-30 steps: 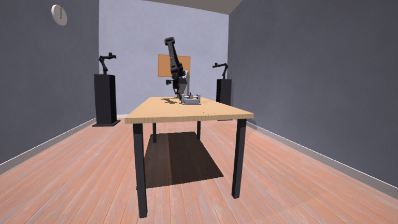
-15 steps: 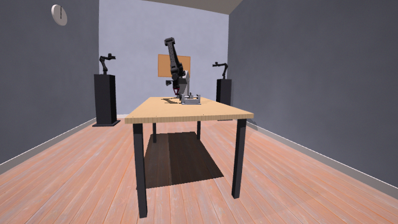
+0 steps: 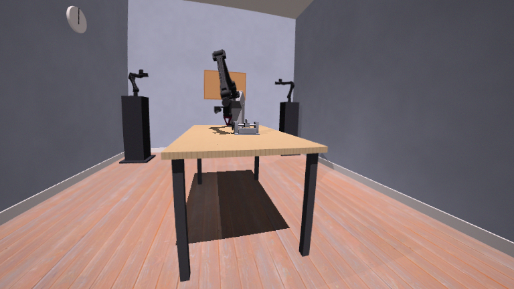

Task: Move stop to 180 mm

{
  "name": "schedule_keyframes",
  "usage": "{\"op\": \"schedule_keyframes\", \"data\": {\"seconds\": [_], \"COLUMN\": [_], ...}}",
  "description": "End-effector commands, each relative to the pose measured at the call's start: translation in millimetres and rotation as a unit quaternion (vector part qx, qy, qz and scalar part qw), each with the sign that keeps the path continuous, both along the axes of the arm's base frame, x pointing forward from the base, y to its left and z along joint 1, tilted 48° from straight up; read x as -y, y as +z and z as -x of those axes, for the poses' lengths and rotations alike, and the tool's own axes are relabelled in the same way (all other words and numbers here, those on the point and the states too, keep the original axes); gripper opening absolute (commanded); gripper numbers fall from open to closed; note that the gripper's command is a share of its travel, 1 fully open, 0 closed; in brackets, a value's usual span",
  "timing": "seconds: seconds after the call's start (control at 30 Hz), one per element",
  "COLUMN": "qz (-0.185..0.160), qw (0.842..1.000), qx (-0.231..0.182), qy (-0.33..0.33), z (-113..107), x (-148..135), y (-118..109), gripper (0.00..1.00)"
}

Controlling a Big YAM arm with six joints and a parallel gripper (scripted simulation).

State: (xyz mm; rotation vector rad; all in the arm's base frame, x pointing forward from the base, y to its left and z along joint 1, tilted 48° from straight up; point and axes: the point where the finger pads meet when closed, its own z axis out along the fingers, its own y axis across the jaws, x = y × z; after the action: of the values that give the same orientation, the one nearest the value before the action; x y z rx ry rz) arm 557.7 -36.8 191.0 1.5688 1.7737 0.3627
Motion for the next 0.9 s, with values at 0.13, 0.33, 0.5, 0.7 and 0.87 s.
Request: {"op": "schedule_keyframes", "data": {"seconds": [0.13,0.33,0.5,0.7,0.87], "qz": [0.0,0.0,0.0,0.0,0.0], "qw": [0.999,0.999,0.999,1.0,1.0], "qx": [0.036,0.035,0.031,0.022,0.022], "qy": [0.006,0.011,0.014,0.006,0.006], "z": [-29.9,-33.8,-31.1,-17.3,-13.4], "x": [9.1,6.6,4.3,19.2,22.1], "y": [4.9,-7.5,-13.0,-39.8,-48.5], "gripper": [0.06,0.06,0.06,0.06,0.06]}}
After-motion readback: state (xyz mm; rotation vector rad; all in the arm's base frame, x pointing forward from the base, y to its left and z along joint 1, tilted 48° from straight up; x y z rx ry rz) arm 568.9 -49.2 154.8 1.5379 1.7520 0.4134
